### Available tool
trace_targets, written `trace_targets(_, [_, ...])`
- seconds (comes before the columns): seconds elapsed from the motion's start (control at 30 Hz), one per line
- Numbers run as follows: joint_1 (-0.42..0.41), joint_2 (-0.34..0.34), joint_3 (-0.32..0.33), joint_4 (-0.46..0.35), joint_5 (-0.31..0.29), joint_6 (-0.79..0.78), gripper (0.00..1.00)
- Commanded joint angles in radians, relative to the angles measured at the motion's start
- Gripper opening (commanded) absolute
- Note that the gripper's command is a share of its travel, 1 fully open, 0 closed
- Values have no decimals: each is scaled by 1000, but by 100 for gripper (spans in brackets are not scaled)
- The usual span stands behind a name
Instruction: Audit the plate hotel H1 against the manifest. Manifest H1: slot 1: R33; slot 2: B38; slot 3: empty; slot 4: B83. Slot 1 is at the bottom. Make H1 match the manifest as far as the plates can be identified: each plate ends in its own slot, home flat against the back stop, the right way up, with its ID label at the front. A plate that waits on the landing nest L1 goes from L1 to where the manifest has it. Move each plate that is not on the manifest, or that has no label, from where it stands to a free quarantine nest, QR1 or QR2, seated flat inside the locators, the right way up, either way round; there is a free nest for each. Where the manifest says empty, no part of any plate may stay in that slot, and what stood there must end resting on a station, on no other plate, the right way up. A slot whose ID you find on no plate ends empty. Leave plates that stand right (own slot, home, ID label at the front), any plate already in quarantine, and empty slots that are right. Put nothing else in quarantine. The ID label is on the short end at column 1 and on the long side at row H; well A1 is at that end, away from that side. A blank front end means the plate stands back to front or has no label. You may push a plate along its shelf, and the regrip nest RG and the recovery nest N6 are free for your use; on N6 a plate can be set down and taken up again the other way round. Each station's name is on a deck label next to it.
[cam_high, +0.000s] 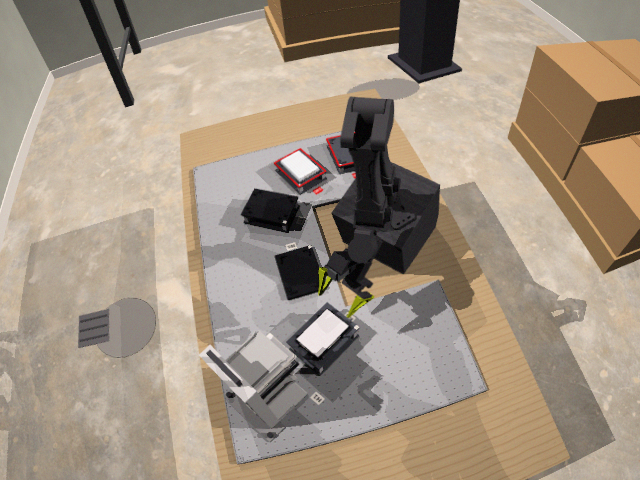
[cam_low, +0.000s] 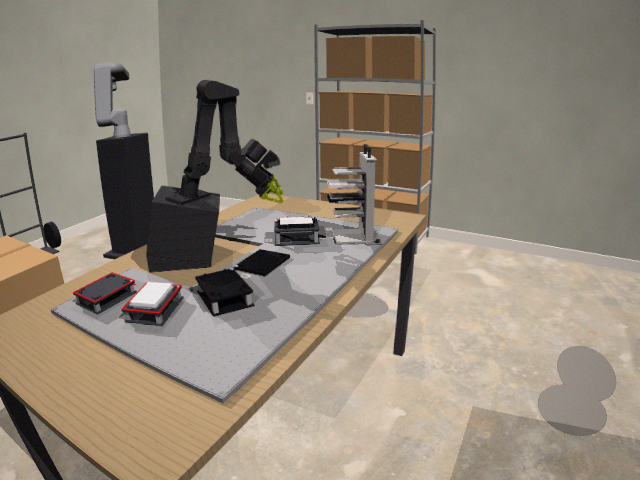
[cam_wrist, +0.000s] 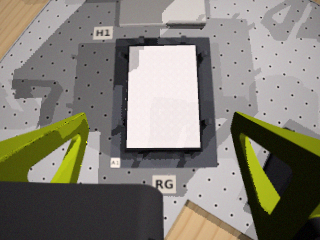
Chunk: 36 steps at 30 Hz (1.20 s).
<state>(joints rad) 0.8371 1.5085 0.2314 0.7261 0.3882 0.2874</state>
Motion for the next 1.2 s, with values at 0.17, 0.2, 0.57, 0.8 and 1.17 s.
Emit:
trace_targets(0.17, [23, -154, 46, -207, 20, 12, 100])
trace_targets(0.2, [24, -173, 50, -230, 21, 13, 100])
trace_targets(0.57, [39, -356, 100, -467, 33, 21, 100])
trace_targets(0.8, [45, -424, 130, -566, 39, 25, 100])
trace_targets(1.17, [54, -518, 187, -721, 49, 31, 100])
